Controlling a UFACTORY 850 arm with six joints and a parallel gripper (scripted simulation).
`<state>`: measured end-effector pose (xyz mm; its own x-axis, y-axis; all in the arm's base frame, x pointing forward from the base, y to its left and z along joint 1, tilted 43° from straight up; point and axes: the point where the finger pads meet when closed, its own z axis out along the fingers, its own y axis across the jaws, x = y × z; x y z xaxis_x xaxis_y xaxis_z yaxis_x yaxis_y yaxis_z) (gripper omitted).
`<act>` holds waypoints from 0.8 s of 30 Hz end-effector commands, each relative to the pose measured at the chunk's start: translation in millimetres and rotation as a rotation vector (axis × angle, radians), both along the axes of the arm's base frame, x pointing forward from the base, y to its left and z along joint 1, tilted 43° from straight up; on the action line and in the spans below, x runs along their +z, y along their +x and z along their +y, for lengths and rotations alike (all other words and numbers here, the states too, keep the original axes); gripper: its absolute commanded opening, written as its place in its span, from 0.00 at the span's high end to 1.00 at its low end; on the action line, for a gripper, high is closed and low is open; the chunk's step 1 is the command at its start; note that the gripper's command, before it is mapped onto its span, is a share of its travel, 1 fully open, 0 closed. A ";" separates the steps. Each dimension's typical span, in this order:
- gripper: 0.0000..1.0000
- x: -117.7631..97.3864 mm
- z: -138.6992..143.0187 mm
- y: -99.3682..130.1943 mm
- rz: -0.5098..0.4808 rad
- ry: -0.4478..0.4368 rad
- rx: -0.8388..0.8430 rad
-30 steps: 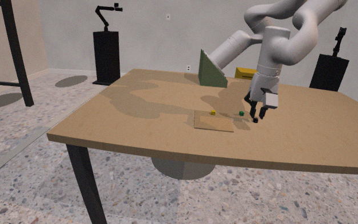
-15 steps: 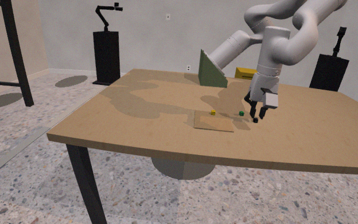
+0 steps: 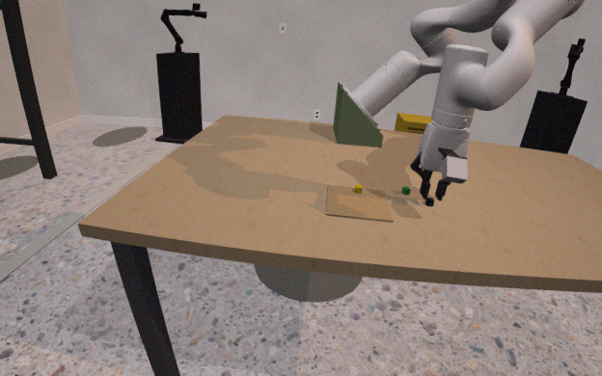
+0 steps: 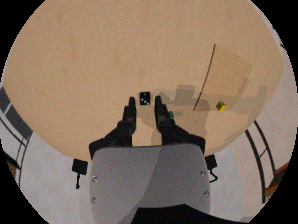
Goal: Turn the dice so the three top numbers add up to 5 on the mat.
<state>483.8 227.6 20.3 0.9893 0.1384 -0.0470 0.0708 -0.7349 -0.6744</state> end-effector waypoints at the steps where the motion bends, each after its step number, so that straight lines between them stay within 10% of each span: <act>1: 0.69 -1.7 1.7 0.4 -0.001 0.000 -0.001; 24: 0.69 -13.4 12.2 -1.6 -0.001 0.000 -0.001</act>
<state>481.4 239.7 6.8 0.9892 0.1385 -0.0471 0.0707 -0.7350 -0.6744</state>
